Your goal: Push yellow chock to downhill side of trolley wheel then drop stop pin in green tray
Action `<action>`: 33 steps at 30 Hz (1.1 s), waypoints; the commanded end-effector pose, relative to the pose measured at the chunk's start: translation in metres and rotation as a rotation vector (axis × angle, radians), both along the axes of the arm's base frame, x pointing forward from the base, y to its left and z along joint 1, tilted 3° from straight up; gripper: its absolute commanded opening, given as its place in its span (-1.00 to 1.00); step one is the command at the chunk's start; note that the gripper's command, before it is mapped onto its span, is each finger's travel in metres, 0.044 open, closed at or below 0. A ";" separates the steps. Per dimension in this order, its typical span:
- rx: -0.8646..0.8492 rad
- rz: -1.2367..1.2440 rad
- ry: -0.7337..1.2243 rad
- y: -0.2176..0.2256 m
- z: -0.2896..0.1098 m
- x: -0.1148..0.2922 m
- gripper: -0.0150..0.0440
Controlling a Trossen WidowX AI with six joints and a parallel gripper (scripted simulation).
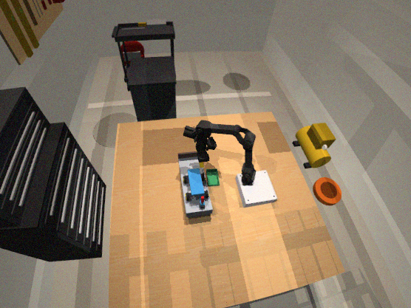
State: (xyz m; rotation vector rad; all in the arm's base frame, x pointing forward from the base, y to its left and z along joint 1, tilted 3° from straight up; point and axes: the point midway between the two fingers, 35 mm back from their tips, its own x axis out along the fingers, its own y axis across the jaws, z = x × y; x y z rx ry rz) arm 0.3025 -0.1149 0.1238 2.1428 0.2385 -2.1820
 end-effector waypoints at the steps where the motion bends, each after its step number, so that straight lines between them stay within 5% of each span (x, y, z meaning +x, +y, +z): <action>1: 0.005 -0.003 0.001 0.001 -0.009 0.000 -0.49; 33: 0.006 -0.003 0.001 0.011 -0.061 -0.001 -0.49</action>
